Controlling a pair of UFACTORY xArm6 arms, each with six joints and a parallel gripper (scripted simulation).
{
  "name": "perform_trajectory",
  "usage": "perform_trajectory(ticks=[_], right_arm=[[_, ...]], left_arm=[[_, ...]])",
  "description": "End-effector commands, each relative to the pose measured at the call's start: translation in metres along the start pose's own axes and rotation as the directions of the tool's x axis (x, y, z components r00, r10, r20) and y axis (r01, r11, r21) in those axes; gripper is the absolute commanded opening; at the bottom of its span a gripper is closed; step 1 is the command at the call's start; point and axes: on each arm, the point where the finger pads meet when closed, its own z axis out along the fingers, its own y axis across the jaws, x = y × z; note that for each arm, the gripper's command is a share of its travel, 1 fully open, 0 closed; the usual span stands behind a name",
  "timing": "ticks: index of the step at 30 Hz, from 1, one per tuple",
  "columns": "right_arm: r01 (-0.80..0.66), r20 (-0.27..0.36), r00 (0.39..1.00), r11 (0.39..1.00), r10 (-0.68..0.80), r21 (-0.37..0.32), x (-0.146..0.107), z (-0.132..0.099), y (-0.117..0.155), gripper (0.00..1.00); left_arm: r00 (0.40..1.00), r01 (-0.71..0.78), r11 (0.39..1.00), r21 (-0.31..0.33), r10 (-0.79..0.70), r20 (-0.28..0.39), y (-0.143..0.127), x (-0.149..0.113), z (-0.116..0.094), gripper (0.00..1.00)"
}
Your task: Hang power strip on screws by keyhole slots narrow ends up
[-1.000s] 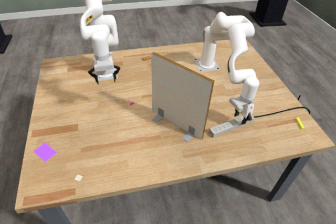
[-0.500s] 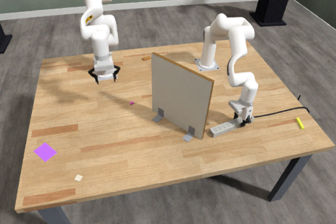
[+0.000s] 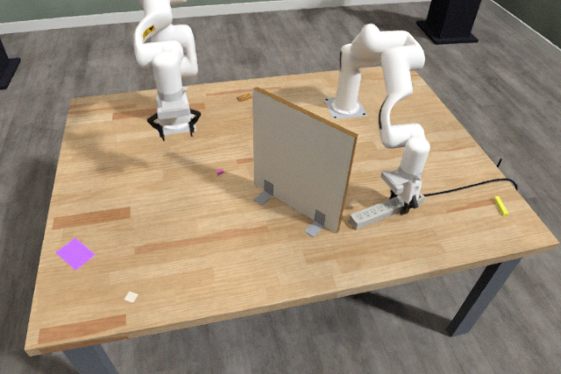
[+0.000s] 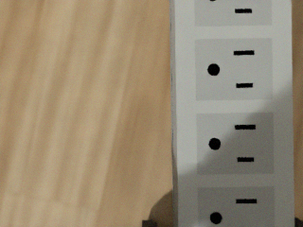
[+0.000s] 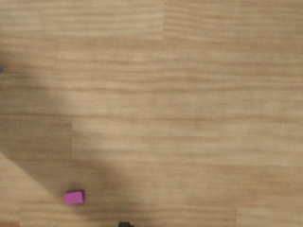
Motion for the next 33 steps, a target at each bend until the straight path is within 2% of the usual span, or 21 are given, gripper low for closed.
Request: perform_trajectory(ticks=[1, 15, 33], right_arm=[[0.000, -0.005, 1.000, 1.000, 0.000, 0.000, 0.001, -0.001, 0.000, 1.00], [0.000, -0.005, 1.000, 1.000, 0.000, 0.000, 0.001, -0.001, 0.000, 1.00], [0.000, -0.005, 1.000, 1.000, 0.000, 0.000, 0.001, -0.001, 0.000, 1.00]], left_arm=[[1.000, 0.000, 1.000, 0.004, 0.000, -0.001, -0.001, 0.000, -0.002, 0.01], [1.000, 0.000, 1.000, 0.004, 0.000, -0.001, -0.001, 0.000, -0.002, 0.01], [1.000, 0.000, 1.000, 0.004, 0.000, -0.001, -0.001, 0.000, -0.030, 0.00]])
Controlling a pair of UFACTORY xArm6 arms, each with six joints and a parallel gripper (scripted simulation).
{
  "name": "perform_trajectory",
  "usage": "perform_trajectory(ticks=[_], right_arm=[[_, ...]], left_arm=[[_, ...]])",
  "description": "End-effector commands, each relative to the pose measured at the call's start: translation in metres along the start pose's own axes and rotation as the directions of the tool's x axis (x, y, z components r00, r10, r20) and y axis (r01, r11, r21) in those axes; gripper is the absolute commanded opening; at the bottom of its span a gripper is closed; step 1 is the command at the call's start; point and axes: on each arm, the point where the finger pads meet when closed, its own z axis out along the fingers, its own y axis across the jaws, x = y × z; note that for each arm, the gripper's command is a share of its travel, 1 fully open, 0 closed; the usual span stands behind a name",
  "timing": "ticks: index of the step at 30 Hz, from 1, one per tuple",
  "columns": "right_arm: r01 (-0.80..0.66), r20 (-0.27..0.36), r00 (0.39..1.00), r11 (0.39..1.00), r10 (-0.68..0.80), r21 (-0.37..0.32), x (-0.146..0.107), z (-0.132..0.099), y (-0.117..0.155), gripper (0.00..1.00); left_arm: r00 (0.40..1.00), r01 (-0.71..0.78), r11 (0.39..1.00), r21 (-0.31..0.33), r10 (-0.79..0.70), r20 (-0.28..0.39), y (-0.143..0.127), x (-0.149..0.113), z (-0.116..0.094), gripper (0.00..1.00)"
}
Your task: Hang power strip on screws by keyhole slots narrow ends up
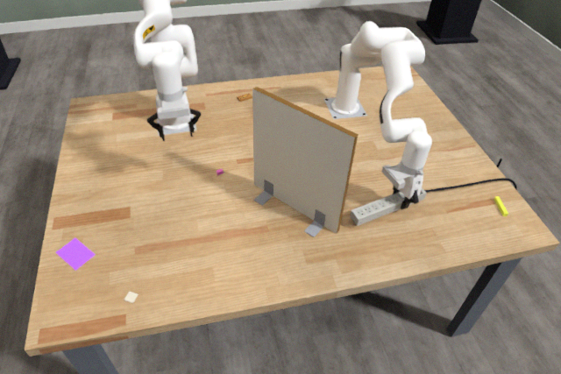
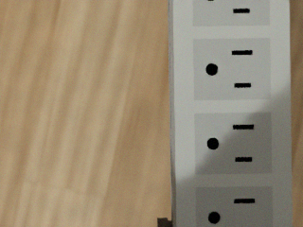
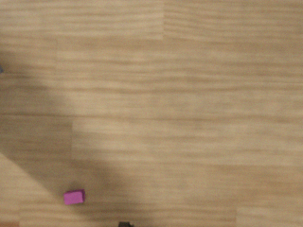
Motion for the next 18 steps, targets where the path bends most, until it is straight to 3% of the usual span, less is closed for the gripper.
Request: perform_trajectory(ticks=[1, 18], right_arm=[[0.000, -0.005, 1.000, 1.000, 0.000, 0.000, 0.001, -0.001, 0.000, 1.00], [0.000, -0.005, 1.000, 1.000, 0.000, 0.000, 0.001, -0.001, 0.000, 1.00]], left_arm=[[1.000, 0.000, 1.000, 0.005, 0.000, -0.001, -0.001, 0.000, -0.008, 0.00], [1.000, 0.000, 1.000, 0.004, 0.000, -0.001, -0.001, 0.000, -0.030, 0.00]])
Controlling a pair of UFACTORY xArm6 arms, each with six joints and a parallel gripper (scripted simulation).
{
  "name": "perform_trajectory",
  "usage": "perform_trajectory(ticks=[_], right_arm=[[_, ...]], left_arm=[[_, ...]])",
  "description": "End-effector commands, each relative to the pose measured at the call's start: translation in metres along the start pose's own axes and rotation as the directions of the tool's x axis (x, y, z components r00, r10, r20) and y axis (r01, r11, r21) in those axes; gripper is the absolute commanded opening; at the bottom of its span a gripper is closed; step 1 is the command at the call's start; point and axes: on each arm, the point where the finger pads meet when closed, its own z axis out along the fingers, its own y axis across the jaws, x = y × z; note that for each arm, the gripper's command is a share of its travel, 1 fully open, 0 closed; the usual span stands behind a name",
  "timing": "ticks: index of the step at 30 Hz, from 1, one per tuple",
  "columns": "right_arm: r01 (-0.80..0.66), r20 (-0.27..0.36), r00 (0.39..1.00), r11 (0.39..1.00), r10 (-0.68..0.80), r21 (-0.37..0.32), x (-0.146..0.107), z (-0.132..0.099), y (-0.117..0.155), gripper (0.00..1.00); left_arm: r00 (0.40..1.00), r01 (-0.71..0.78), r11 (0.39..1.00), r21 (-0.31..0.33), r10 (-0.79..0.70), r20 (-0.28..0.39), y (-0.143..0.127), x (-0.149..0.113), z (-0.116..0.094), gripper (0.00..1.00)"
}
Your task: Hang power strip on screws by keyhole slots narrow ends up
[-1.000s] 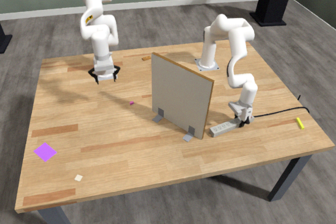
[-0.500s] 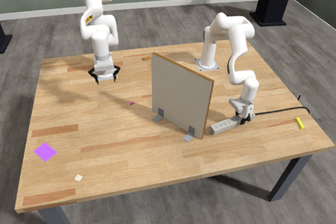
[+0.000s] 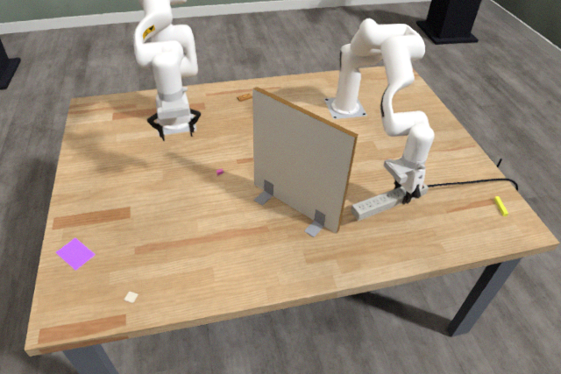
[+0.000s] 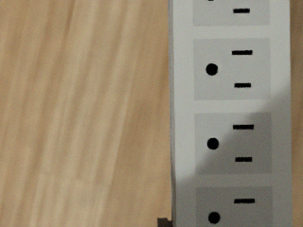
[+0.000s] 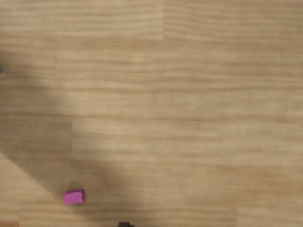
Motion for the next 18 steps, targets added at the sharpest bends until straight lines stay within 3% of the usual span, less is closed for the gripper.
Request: perform_trajectory(ticks=[1, 10, 18], right_arm=[[0.000, -0.005, 1.000, 1.000, 0.000, 0.000, 0.001, -0.001, 0.000, 1.00], [0.000, -0.005, 1.000, 1.000, 0.000, 0.000, 0.001, -0.001, 0.000, 1.00], [0.000, -0.005, 1.000, 1.000, 0.000, 0.000, 0.001, -0.001, 0.000, 1.00]], left_arm=[[1.000, 0.000, 1.000, 0.005, 0.000, -0.001, -0.001, 0.000, -0.004, 0.00], [0.974, 0.138, 0.986, -0.091, -0.151, -0.168, 0.048, 0.037, -0.023, 0.00], [0.943, 0.197, 0.971, -0.135, -0.225, -0.244, 0.068, 0.053, -0.034, 0.00]])
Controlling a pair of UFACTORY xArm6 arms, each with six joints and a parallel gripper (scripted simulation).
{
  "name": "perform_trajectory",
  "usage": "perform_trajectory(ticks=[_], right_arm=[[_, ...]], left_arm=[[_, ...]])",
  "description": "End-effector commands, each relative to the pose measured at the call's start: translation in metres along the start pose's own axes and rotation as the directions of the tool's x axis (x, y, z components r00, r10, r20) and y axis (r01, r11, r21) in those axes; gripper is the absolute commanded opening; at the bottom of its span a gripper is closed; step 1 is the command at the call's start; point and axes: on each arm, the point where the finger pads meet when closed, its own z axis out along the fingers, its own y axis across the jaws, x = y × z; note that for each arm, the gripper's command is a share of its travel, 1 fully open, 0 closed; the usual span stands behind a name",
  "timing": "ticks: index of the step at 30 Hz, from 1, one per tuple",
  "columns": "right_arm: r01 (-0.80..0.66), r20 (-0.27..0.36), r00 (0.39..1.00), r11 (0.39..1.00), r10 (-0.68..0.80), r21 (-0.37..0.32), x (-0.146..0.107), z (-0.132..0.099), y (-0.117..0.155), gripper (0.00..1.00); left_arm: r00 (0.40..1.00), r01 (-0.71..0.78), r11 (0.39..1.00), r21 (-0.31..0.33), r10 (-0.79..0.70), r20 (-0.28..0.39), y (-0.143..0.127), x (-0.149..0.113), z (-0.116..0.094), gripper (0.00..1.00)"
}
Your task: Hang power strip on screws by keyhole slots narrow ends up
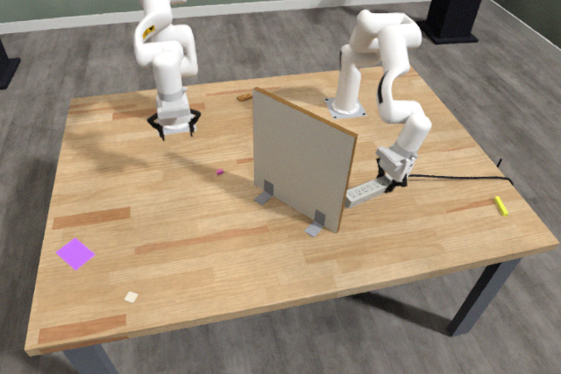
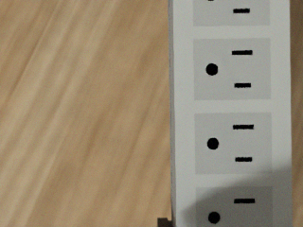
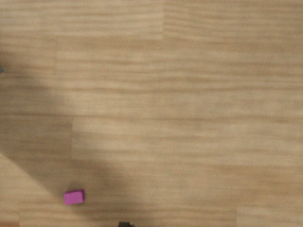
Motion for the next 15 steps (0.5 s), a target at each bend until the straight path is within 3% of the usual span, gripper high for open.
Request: perform_trajectory(ticks=[1, 15], right_arm=[[0.000, -0.005, 1.000, 1.000, 0.000, 0.000, 0.001, -0.001, 0.000, 1.00], [0.000, -0.005, 1.000, 1.000, 0.000, 0.000, 0.001, -0.001, 0.000, 1.00]], left_arm=[[0.995, 0.052, 0.999, -0.012, -0.053, -0.083, 0.020, 0.012, -0.007, 0.00], [0.975, 0.133, 0.987, -0.087, -0.146, -0.167, 0.054, 0.027, -0.012, 0.00]])
